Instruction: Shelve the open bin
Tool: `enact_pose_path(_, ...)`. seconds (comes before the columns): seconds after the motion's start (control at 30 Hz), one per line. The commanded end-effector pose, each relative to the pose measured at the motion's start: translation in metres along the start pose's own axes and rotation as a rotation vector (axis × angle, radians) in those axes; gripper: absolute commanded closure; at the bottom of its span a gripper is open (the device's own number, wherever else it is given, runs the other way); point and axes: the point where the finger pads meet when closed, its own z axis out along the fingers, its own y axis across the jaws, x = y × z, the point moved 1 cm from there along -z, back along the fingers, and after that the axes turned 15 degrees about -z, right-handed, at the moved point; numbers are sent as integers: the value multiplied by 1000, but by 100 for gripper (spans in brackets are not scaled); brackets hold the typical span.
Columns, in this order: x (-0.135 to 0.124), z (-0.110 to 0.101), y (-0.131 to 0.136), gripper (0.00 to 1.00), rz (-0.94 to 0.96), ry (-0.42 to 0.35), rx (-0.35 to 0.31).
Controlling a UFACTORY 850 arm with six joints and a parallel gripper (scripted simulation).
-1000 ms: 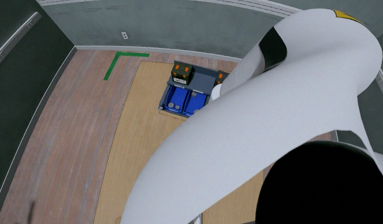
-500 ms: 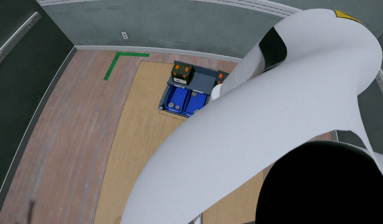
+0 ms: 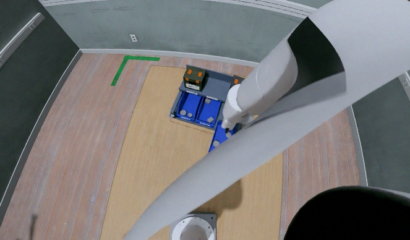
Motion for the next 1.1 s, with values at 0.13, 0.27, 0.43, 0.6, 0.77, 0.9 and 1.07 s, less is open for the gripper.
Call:
enact_pose_path(0.13,1,-28,-5,66,0,-2,1)
enact_pose_path(0.27,2,-46,-8,66,0,-2,0)
enact_pose_path(0.43,2,-46,-8,66,0,-2,0)
enact_pose_path(0.6,2,-46,-8,66,0,-2,0)
enact_pose_path(0.77,2,-45,-7,66,0,-1,1)
enact_pose_path(0.9,2,-45,-7,66,0,-1,1)
enact_pose_path(1.07,2,-45,-7,66,0,-1,1)
